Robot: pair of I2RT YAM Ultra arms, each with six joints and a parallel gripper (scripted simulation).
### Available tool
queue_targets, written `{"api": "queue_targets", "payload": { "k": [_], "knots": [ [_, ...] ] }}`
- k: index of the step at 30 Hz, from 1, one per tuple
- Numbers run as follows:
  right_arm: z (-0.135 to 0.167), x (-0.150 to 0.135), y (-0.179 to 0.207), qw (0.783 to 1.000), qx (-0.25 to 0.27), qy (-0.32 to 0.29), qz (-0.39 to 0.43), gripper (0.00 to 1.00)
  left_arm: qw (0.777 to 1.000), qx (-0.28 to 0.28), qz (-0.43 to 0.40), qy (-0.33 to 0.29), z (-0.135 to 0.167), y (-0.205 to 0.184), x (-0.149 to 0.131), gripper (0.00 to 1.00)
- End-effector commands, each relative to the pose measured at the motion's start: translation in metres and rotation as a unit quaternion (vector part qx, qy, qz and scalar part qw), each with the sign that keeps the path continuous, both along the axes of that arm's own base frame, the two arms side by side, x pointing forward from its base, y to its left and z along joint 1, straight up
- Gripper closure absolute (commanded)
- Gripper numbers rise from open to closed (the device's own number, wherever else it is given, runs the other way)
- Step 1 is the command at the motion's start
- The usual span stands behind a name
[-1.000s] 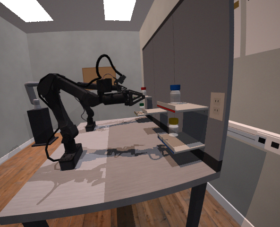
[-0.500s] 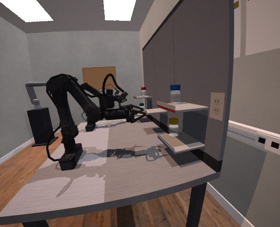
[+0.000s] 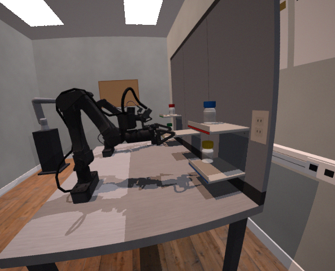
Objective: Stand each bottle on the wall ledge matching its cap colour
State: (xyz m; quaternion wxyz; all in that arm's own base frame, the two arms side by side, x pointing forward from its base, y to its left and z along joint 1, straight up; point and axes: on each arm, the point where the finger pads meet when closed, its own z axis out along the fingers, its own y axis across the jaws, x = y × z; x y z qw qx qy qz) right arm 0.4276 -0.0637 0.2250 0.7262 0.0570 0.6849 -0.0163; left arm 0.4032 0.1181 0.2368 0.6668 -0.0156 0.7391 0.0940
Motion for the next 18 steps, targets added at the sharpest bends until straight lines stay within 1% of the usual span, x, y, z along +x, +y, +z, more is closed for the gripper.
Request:
{"api": "queue_targets", "payload": {
  "k": [1, 5, 6, 8, 10, 11, 13, 15, 18],
  "knots": [
    [-0.003, 0.000, -0.003, 1.000, 0.003, 0.001, -0.002, 0.00, 1.000, 0.003, -0.001, -0.003, 0.001, 0.003, -0.001, 0.00],
    [-0.003, 0.000, -0.003, 1.000, 0.003, 0.001, -0.002, 0.00, 1.000, 0.003, -0.001, -0.003, 0.001, 0.003, -0.001, 0.00],
    [0.004, 0.000, -0.001, 1.000, -0.001, -0.008, 0.001, 0.00, 1.000, 0.003, -0.001, -0.003, 0.001, 0.003, -0.001, 0.00],
    [0.007, 0.000, 0.002, 1.000, 0.000, -0.014, 0.008, 0.00, 1.000, -0.001, 0.004, 0.006, -0.004, 0.004, -0.002, 0.00],
    [0.003, 0.001, -0.001, 1.000, 0.002, -0.009, 0.012, 0.00, 1.000, -0.002, 0.008, 0.008, 0.003, 0.004, -0.002, 0.00],
    [0.007, 0.003, -0.004, 1.000, 0.001, -0.013, 0.014, 0.00, 1.000, -0.006, 0.009, 0.016, 0.001, 0.003, -0.002, 0.00],
    [0.005, 0.004, -0.016, 1.000, 0.002, -0.008, 0.009, 0.00, 0.999, -0.015, 0.009, 0.036, 0.000, -0.003, -0.003, 0.00],
    [0.003, 0.004, -0.031, 1.000, 0.003, -0.004, -0.001, 0.00, 0.999, -0.019, 0.009, 0.048, 0.009, -0.009, -0.004, 0.00],
    [0.004, 0.004, -0.054, 1.000, 0.002, -0.005, -0.018, 0.00, 0.999, -0.017, 0.003, 0.048, 0.041, -0.022, -0.004, 0.00]
  ]
}}
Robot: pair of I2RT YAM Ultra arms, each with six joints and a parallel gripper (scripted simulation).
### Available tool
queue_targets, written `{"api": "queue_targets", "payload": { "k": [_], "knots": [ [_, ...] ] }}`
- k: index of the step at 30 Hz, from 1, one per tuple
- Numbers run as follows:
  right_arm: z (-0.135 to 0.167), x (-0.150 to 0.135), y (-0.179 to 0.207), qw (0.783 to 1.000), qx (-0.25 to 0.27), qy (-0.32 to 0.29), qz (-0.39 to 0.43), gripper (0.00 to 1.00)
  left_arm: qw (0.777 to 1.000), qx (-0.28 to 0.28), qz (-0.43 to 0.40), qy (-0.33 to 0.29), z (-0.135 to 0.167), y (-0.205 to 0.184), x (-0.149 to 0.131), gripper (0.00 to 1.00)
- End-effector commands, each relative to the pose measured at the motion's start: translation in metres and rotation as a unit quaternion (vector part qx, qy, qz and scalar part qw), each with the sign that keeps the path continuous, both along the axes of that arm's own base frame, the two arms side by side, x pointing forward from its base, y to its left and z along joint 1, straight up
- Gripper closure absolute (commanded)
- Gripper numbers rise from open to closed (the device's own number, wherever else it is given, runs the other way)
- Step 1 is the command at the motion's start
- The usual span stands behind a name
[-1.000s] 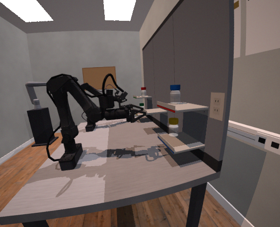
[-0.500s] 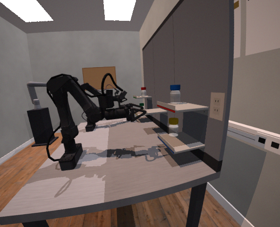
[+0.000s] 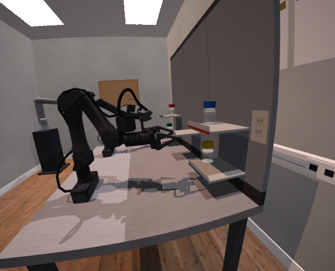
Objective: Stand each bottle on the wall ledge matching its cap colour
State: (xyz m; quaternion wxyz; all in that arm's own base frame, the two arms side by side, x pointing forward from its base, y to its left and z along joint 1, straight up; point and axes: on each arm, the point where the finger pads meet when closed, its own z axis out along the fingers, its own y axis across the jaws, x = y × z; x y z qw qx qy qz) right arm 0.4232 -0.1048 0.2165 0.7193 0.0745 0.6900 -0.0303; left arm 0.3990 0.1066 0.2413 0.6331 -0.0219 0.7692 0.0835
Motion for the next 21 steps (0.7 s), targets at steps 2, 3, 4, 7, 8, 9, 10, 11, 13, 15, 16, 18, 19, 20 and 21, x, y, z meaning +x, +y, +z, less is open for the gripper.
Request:
{"api": "queue_targets", "payload": {
  "k": [2, 3, 4, 7, 8, 9, 10, 11, 13, 15, 16, 18, 19, 20, 21],
  "knots": [
    [0.013, 0.008, -0.013, 1.000, -0.002, -0.014, 0.004, 0.00, 1.000, -0.001, 0.003, 0.003, 0.036, -0.011, 0.001, 0.00],
    [0.014, 0.008, -0.021, 1.000, -0.004, -0.017, -0.002, 0.00, 1.000, 0.000, 0.000, 0.001, 0.049, -0.016, 0.001, 0.00],
    [0.015, 0.008, -0.027, 1.000, -0.004, -0.017, -0.007, 0.00, 1.000, 0.001, -0.003, -0.002, 0.062, -0.021, 0.001, 0.00],
    [0.015, 0.007, -0.041, 1.000, -0.004, -0.017, -0.019, 0.00, 1.000, 0.005, -0.011, -0.012, 0.096, -0.035, 0.001, 0.00],
    [0.015, 0.007, -0.044, 1.000, -0.004, -0.017, -0.022, 0.00, 1.000, 0.006, -0.014, -0.015, 0.106, -0.039, 0.001, 0.00],
    [0.015, 0.007, -0.046, 1.000, -0.004, -0.017, -0.024, 0.00, 1.000, 0.006, -0.017, -0.013, 0.112, -0.042, 0.004, 0.00],
    [0.015, 0.007, -0.048, 1.000, -0.005, -0.017, -0.026, 0.00, 1.000, 0.006, -0.020, -0.013, 0.121, -0.047, 0.006, 0.00],
    [0.015, 0.007, -0.049, 0.999, -0.005, -0.017, -0.027, 0.00, 1.000, 0.007, -0.023, -0.016, 0.132, -0.051, 0.006, 0.00],
    [0.015, 0.007, -0.050, 0.999, -0.005, -0.017, -0.028, 0.00, 0.999, 0.008, -0.027, -0.022, 0.147, -0.057, 0.007, 0.00],
    [0.015, 0.007, -0.049, 0.999, -0.005, -0.017, -0.027, 0.00, 0.999, 0.009, -0.031, -0.027, 0.159, -0.062, 0.007, 0.00],
    [0.015, 0.007, -0.049, 0.999, -0.005, -0.017, -0.027, 0.00, 0.999, 0.009, -0.033, -0.030, 0.164, -0.064, 0.007, 0.00],
    [0.015, 0.007, -0.049, 0.999, -0.005, -0.017, -0.027, 0.00, 0.999, 0.010, -0.035, -0.033, 0.172, -0.067, 0.008, 0.00],
    [0.015, 0.007, -0.049, 0.999, -0.005, -0.017, -0.027, 0.00, 0.999, 0.010, -0.035, -0.033, 0.172, -0.067, 0.008, 0.00],
    [0.015, 0.007, -0.049, 0.999, -0.005, -0.017, -0.027, 0.00, 0.999, 0.010, -0.037, -0.036, 0.176, -0.069, 0.008, 0.00],
    [0.015, 0.007, -0.049, 0.999, -0.005, -0.017, -0.027, 0.00, 0.998, 0.010, -0.038, -0.038, 0.180, -0.070, 0.008, 0.00]
  ]
}}
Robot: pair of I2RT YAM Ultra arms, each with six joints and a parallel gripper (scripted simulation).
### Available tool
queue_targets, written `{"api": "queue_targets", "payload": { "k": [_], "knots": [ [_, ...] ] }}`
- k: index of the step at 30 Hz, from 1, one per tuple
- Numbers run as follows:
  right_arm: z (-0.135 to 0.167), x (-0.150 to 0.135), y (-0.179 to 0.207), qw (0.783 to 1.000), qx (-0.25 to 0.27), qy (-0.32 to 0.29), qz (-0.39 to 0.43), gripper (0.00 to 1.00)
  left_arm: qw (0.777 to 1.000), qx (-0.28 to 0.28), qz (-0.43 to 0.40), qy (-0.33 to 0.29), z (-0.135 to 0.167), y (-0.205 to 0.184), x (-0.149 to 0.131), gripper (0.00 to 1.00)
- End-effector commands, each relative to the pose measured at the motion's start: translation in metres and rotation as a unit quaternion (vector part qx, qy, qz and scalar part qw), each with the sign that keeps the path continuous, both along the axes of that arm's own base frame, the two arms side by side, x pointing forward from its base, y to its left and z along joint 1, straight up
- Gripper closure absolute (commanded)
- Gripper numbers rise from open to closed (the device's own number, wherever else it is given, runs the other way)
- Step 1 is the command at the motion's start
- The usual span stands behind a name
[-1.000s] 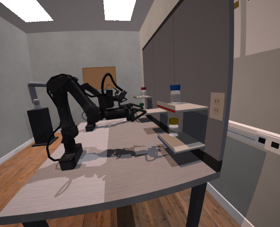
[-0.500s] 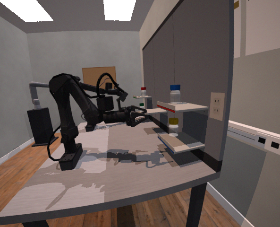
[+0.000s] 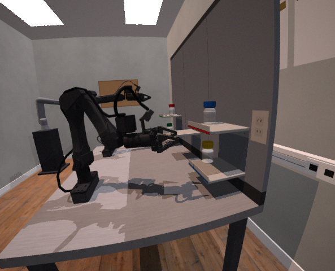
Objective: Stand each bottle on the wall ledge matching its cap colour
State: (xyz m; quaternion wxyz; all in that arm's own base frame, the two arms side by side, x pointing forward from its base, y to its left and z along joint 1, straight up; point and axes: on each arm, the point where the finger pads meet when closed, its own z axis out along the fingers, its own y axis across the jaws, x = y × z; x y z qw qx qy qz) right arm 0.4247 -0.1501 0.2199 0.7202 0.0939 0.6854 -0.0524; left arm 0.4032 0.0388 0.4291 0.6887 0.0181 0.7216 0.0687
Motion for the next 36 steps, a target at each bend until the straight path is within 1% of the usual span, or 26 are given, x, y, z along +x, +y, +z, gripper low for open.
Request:
{"api": "queue_targets", "payload": {
  "k": [1, 3, 11, 16, 20, 21, 22, 25, 30, 32, 35, 36],
  "knots": [
    [0.012, 0.005, -0.004, 1.000, -0.004, -0.014, 0.002, 0.00, 1.000, -0.008, 0.005, 0.030, -0.005, -0.003, 0.004, 0.00],
    [0.012, 0.005, -0.004, 1.000, -0.004, -0.014, 0.002, 0.00, 1.000, -0.007, 0.002, 0.018, 0.004, -0.005, 0.005, 0.00],
    [0.011, 0.003, -0.002, 1.000, -0.005, -0.013, 0.001, 0.00, 1.000, -0.006, 0.002, 0.012, 0.008, -0.005, 0.002, 0.00],
    [0.005, 0.005, -0.005, 1.000, 0.004, 0.006, -0.006, 0.00, 1.000, -0.006, 0.002, 0.012, 0.008, -0.005, 0.002, 0.00],
    [0.008, 0.005, 0.004, 0.999, 0.016, 0.036, -0.005, 0.00, 1.000, -0.003, 0.001, 0.018, 0.003, -0.004, 0.002, 0.00],
    [0.014, 0.005, 0.008, 0.999, 0.017, 0.041, -0.004, 0.00, 1.000, -0.007, 0.001, 0.015, 0.004, -0.004, 0.003, 0.11],
    [0.023, 0.004, 0.012, 0.999, 0.017, 0.045, -0.002, 0.00, 1.000, -0.008, -0.002, 0.010, 0.006, -0.007, 0.004, 0.19],
    [0.056, 0.004, 0.027, 0.999, 0.013, 0.044, 0.004, 0.00, 1.000, -0.014, -0.004, -0.025, 0.016, -0.007, 0.015, 0.19],
    [0.112, 0.002, 0.049, 0.999, 0.005, 0.030, 0.017, 0.00, 0.998, -0.032, -0.010, -0.047, -0.005, -0.008, 0.056, 0.19],
    [0.112, 0.002, 0.049, 0.999, 0.005, 0.030, 0.017, 0.00, 0.998, -0.032, -0.010, -0.047, -0.005, -0.008, 0.056, 0.19],
    [0.146, 0.001, 0.063, 1.000, 0.002, 0.018, 0.025, 0.00, 0.997, -0.043, -0.017, -0.058, -0.017, -0.009, 0.086, 0.19],
    [0.157, 0.000, 0.067, 1.000, 0.001, 0.014, 0.028, 0.00, 0.997, -0.047, -0.019, -0.058, -0.025, -0.010, 0.097, 0.19]
  ]
}}
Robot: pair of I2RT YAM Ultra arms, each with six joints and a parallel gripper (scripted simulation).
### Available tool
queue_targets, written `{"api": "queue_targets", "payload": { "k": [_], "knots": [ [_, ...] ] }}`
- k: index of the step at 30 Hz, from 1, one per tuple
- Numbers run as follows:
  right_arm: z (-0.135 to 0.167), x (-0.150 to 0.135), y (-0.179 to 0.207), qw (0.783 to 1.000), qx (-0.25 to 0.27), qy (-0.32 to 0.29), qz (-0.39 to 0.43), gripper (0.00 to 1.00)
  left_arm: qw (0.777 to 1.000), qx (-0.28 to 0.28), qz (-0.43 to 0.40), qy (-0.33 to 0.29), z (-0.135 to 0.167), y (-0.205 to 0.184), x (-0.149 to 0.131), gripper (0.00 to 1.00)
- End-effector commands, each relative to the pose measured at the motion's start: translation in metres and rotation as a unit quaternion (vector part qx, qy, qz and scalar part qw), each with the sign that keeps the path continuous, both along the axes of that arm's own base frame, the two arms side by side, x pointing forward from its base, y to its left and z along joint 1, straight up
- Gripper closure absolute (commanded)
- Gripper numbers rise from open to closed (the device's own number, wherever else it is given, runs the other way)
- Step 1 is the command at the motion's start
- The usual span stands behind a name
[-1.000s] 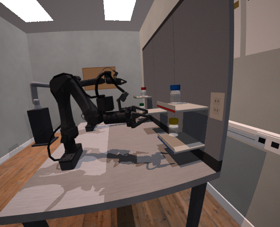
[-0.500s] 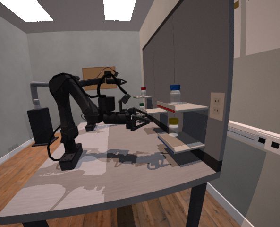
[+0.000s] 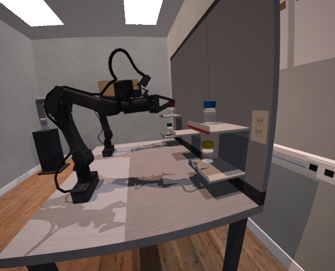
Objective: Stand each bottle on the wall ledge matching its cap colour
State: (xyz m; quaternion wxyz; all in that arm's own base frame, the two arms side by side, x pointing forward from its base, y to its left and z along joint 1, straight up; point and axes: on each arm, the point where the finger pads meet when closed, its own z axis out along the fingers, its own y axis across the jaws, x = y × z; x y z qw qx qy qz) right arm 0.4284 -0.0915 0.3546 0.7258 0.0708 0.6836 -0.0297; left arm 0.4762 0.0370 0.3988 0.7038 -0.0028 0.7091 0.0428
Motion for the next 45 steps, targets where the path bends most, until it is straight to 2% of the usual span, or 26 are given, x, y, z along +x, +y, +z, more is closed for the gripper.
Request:
{"api": "queue_targets", "payload": {
  "k": [1, 10, 21, 22, 45],
  "knots": [
    [0.031, -0.004, 0.012, 1.000, 0.001, 0.017, -0.002, 0.00, 0.999, -0.017, -0.015, -0.037, -0.001, -0.008, 0.032, 0.19],
    [0.076, -0.006, 0.027, 1.000, -0.006, -0.017, 0.010, 0.00, 0.999, -0.031, -0.019, -0.025, -0.039, -0.009, 0.076, 0.19],
    [0.077, -0.006, 0.027, 1.000, -0.006, -0.017, 0.011, 0.00, 0.999, -0.030, -0.019, -0.015, -0.046, -0.009, 0.079, 0.19],
    [0.067, -0.002, 0.025, 1.000, -0.002, -0.008, 0.012, 0.00, 0.999, -0.030, -0.019, -0.015, -0.046, -0.009, 0.079, 0.19],
    [0.067, -0.002, 0.025, 1.000, -0.002, -0.008, 0.012, 0.00, 0.999, -0.031, -0.010, -0.007, -0.046, -0.009, 0.110, 0.19]
  ]
}}
